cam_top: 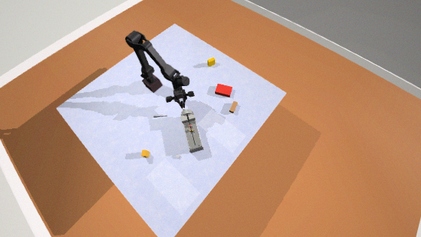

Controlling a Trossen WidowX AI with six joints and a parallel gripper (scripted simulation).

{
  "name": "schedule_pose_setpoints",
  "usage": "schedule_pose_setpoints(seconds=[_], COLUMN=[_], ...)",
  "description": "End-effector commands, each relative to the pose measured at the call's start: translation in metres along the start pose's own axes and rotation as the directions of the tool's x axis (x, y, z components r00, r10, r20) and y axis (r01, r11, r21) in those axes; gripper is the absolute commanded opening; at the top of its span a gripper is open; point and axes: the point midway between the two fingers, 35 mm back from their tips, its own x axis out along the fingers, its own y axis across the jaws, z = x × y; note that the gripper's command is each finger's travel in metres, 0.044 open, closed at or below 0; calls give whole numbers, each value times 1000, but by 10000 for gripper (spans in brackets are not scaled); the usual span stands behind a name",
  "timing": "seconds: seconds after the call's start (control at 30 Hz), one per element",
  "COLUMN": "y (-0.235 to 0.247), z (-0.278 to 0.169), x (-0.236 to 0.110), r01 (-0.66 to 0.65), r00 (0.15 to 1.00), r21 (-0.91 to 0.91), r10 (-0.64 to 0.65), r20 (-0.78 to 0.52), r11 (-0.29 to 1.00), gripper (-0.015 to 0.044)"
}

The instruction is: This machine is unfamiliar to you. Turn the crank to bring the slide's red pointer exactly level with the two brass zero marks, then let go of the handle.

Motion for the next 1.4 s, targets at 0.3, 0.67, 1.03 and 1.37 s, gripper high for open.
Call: schedule_pose_setpoints(seconds=[0.3,0.67,1.03,1.37], y=[11,14,18,24], z=[3,3,2,1], x=[-4,-4,-3,-2], r01=[-19,-19,-20,-20], r00=[1000,1000,1000,1000], r21=[3,4,4,4], r10=[19,19,19,20], r20=[11,11,11,11], r11=[1000,1000,1000,1000], gripper=[0,0,0,0])
